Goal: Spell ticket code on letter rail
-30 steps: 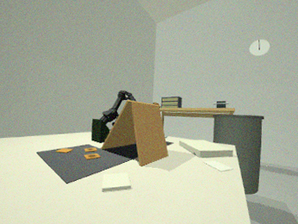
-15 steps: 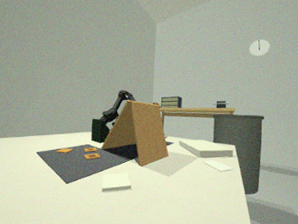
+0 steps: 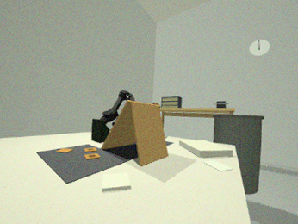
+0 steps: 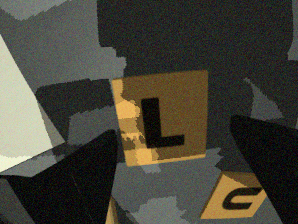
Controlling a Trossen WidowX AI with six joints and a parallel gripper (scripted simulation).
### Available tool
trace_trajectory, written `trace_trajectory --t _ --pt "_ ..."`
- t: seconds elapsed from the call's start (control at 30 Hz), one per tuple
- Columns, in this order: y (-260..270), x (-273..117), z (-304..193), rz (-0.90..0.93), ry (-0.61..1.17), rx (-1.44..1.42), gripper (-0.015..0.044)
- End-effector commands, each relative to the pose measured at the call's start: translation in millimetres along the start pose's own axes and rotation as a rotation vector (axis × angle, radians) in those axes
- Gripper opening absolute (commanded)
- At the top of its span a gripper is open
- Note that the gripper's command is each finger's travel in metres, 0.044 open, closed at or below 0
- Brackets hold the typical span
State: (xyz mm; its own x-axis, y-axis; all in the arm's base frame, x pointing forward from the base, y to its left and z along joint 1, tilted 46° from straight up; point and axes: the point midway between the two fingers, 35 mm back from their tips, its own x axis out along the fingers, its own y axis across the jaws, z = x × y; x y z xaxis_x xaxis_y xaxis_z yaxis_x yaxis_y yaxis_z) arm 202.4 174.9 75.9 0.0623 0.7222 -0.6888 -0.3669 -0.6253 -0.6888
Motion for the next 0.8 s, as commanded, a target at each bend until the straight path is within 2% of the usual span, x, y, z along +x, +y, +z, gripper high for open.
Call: trace_trajectory --t 0.0,0.77 --pt "4.9 8.3 1.2 0.011 -0.003 0.011 0.034" --pt "5.0 10.7 1.4 0.011 -0.003 0.011 0.034"
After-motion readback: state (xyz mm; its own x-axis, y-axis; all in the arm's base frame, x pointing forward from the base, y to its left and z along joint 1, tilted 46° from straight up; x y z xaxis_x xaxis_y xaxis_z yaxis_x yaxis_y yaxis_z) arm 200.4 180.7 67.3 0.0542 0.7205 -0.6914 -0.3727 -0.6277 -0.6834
